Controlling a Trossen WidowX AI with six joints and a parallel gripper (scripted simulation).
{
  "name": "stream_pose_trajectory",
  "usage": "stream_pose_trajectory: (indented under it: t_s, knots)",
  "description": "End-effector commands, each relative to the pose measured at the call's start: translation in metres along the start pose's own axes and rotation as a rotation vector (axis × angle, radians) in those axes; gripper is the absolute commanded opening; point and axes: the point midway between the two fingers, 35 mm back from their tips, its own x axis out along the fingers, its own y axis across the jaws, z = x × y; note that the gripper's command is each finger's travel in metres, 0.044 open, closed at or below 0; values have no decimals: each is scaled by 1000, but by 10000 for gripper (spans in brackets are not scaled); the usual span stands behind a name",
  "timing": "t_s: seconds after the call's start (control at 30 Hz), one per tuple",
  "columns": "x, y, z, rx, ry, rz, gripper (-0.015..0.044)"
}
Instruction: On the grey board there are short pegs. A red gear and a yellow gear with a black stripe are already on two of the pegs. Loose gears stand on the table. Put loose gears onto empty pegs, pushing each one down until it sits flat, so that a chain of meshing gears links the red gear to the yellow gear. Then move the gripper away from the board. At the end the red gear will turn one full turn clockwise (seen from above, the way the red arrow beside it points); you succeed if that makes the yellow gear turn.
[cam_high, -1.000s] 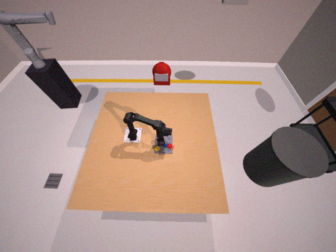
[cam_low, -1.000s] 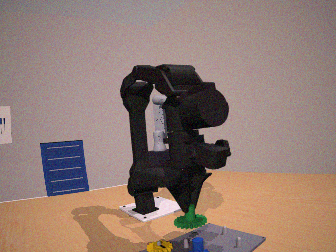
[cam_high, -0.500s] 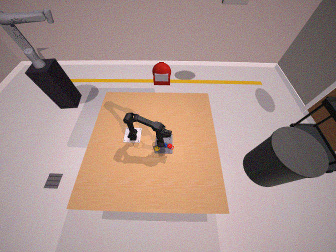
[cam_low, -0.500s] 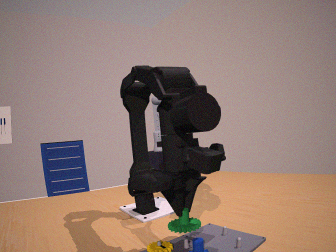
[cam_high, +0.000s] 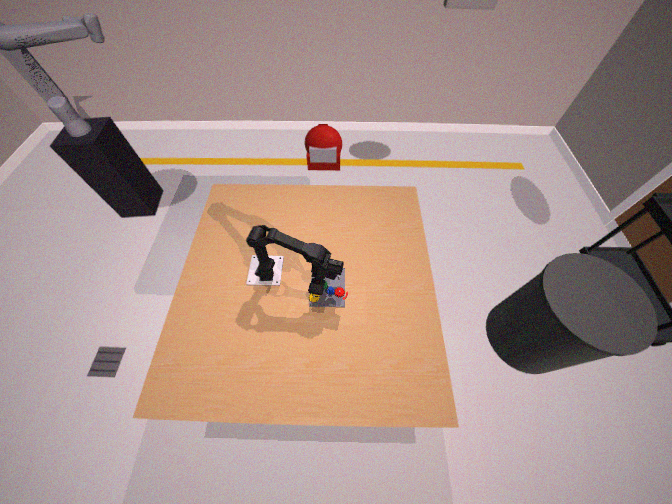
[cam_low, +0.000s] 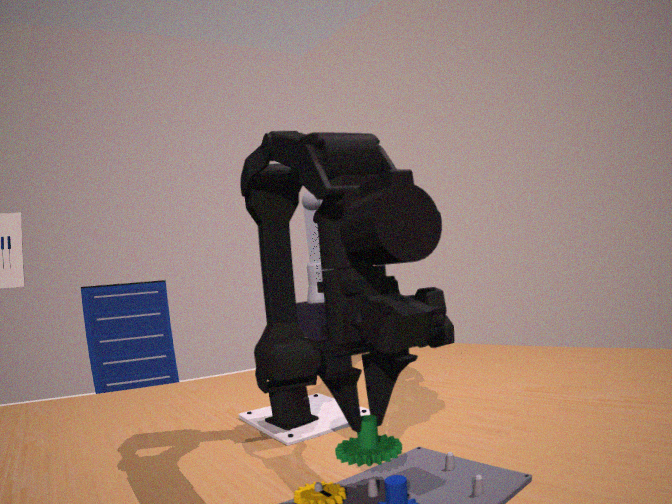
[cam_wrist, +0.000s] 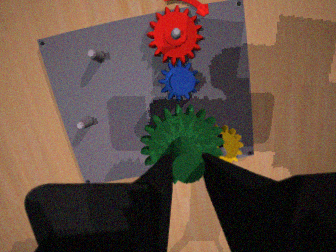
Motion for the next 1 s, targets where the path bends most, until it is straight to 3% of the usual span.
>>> stream_pose_trajectory:
  t_s: [0.0,0.97]
  knots:
    - [0,1,0,91,1,5,0]
    - [27,0,0,61,1,4,0]
